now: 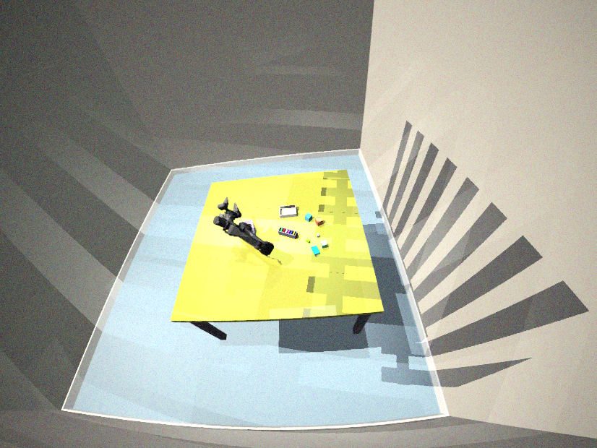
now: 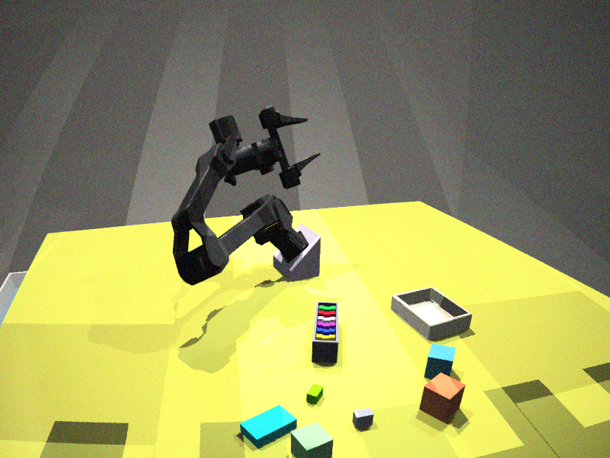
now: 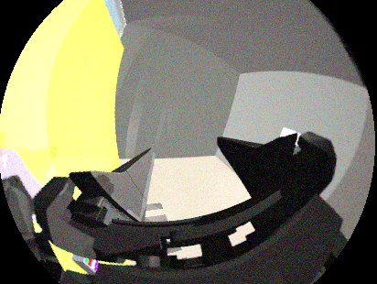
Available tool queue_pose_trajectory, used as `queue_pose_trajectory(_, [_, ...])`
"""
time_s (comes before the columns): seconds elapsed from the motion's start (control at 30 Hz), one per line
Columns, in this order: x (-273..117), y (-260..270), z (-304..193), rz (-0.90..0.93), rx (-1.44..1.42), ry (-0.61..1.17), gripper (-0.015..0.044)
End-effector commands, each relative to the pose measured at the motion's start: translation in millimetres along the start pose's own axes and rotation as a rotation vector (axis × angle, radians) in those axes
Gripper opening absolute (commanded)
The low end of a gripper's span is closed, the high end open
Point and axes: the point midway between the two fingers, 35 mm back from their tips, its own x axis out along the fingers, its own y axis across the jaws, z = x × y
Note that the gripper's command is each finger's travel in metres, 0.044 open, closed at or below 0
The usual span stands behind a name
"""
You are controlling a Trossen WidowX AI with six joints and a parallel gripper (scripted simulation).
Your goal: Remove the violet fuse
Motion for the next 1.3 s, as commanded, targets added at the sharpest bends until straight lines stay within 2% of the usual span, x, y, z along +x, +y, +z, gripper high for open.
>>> queue_pose_trajectory(0.0, [1,0,-1,0.006,0.003,0.006,0.0374])
queue_pose_trajectory(0.37, [24,17,-84,0.371,0.246,0.397,0.0085])
queue_pose_trajectory(0.4, [26,20,-92,0.404,0.274,0.432,0.0074])
queue_pose_trajectory(0.6, [30,43,-141,0.602,0.457,0.643,0.0074])
queue_pose_trajectory(0.83, [17,84,-200,0.835,0.709,0.913,0.0074])
queue_pose_trajectory(1.03, [-9,131,-244,1.03,0.944,1.142,0.0074])
queue_pose_trajectory(1.27, [-57,197,-279,1.251,1.237,1.397,0.0074])
